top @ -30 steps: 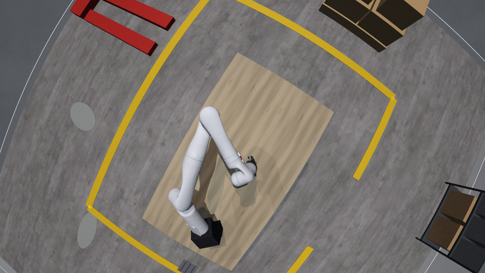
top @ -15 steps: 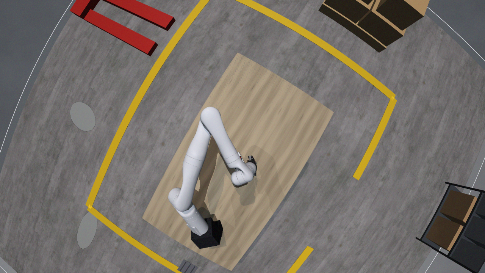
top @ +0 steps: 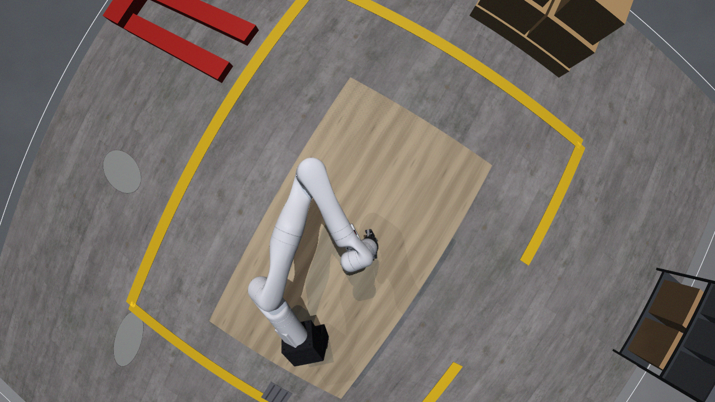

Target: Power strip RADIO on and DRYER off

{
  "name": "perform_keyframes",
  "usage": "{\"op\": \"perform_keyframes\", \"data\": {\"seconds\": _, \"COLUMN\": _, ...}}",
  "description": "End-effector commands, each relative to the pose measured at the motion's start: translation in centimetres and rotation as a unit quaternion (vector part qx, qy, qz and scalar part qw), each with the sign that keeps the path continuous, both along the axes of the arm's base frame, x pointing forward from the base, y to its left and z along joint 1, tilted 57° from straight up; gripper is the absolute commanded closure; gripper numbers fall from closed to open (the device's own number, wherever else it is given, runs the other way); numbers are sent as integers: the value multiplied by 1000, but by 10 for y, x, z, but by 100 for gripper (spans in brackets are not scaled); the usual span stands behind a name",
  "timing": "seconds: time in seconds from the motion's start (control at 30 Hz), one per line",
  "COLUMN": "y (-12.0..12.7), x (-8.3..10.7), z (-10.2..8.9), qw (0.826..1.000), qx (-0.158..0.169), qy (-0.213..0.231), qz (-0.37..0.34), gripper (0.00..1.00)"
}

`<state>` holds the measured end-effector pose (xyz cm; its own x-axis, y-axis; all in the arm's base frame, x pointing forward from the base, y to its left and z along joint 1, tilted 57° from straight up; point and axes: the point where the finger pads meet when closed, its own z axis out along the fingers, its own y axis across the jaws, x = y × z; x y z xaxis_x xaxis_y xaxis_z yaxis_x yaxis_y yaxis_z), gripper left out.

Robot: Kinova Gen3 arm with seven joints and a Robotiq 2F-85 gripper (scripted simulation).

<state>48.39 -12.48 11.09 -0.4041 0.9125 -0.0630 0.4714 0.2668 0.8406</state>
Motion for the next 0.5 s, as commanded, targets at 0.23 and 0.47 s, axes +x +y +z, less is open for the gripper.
{"op": "perform_keyframes", "data": {"seconds": 0.23, "y": 5, "x": 4, "z": -7, "qw": 1000, "qx": -1, "qy": 3, "qz": 1, "gripper": 100}}
{"op": "perform_keyframes", "data": {"seconds": 0.47, "y": 7, "x": 6, "z": -9, "qw": 1000, "qx": -1, "qy": 4, "qz": 1, "gripper": 100}}
